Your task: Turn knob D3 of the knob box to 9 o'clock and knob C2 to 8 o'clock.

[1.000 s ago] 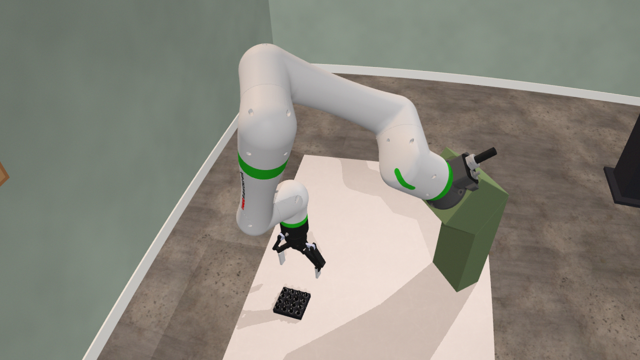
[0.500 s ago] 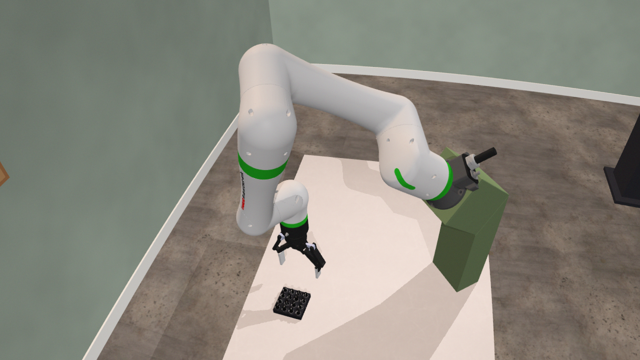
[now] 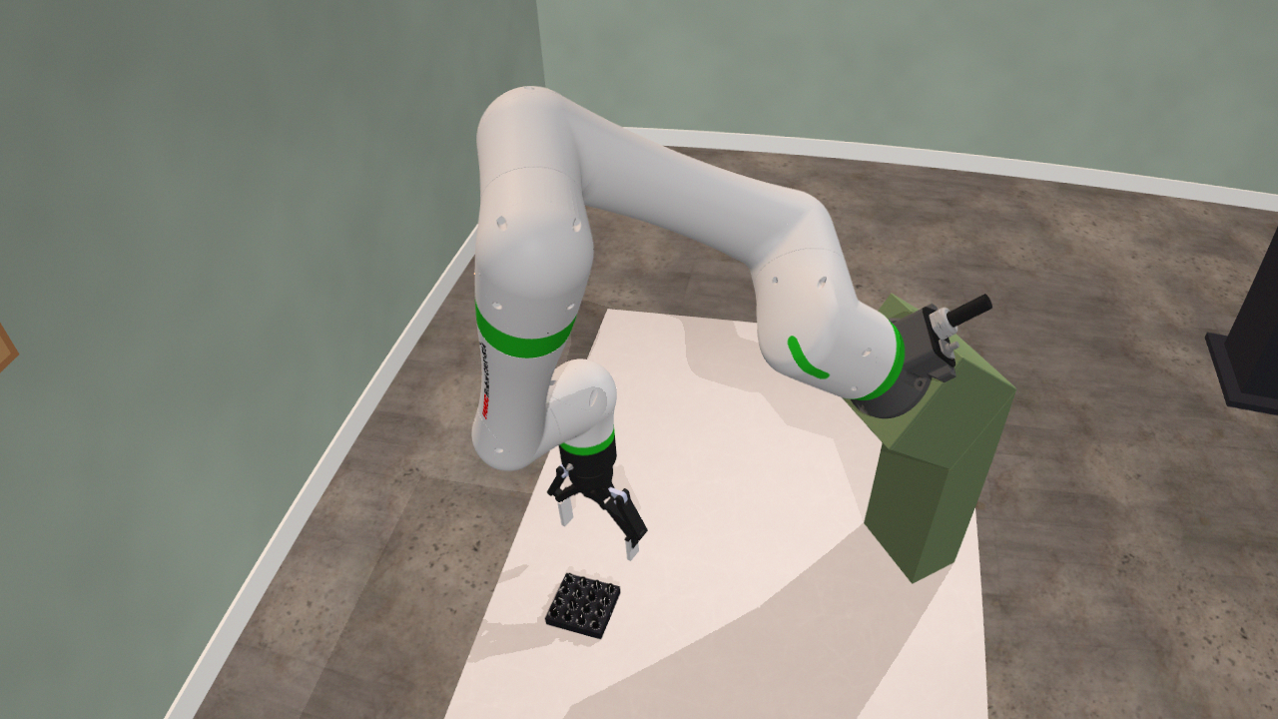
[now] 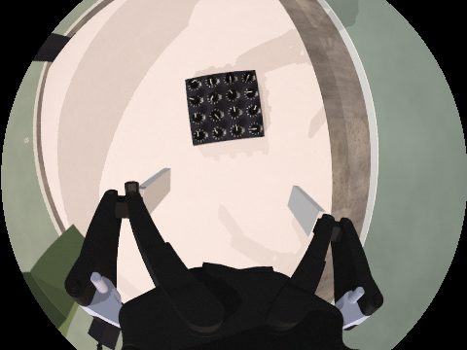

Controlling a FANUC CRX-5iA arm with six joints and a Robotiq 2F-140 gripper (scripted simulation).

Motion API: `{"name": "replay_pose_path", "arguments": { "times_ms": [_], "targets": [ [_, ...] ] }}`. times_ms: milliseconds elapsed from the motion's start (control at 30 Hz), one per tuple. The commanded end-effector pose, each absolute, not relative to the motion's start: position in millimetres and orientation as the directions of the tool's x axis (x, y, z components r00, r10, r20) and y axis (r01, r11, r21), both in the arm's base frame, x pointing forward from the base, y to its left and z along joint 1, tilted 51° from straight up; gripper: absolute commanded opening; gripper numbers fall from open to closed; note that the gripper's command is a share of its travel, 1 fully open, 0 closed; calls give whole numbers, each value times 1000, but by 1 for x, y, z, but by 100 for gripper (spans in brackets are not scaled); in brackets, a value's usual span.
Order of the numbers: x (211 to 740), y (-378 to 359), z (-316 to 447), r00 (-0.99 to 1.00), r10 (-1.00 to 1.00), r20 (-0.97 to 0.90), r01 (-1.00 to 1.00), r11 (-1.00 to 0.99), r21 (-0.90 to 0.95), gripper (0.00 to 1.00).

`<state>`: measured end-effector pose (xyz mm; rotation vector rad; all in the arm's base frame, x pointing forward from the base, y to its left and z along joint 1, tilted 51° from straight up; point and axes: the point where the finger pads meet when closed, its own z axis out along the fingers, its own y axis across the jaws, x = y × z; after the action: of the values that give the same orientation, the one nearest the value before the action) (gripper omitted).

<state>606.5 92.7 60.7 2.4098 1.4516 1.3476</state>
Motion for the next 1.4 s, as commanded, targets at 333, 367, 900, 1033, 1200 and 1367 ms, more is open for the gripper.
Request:
{"name": "replay_pose_path", "arguments": {
  "times_ms": [333, 367, 900, 1033, 1200, 1367],
  "targets": [
    [604, 98, 65, 488, 431, 759, 563, -820, 104, 100],
    [603, 99, 66, 507, 403, 762, 546, -834, 78, 100],
    [602, 107, 74, 711, -41, 702, 234, -927, -292, 100],
    [602, 109, 76, 736, -158, 659, 142, -915, -378, 100],
    [602, 111, 79, 749, -290, 596, 32, -882, -469, 100],
    [602, 114, 82, 745, -417, 521, -79, -830, -552, 100]
  ]
}}
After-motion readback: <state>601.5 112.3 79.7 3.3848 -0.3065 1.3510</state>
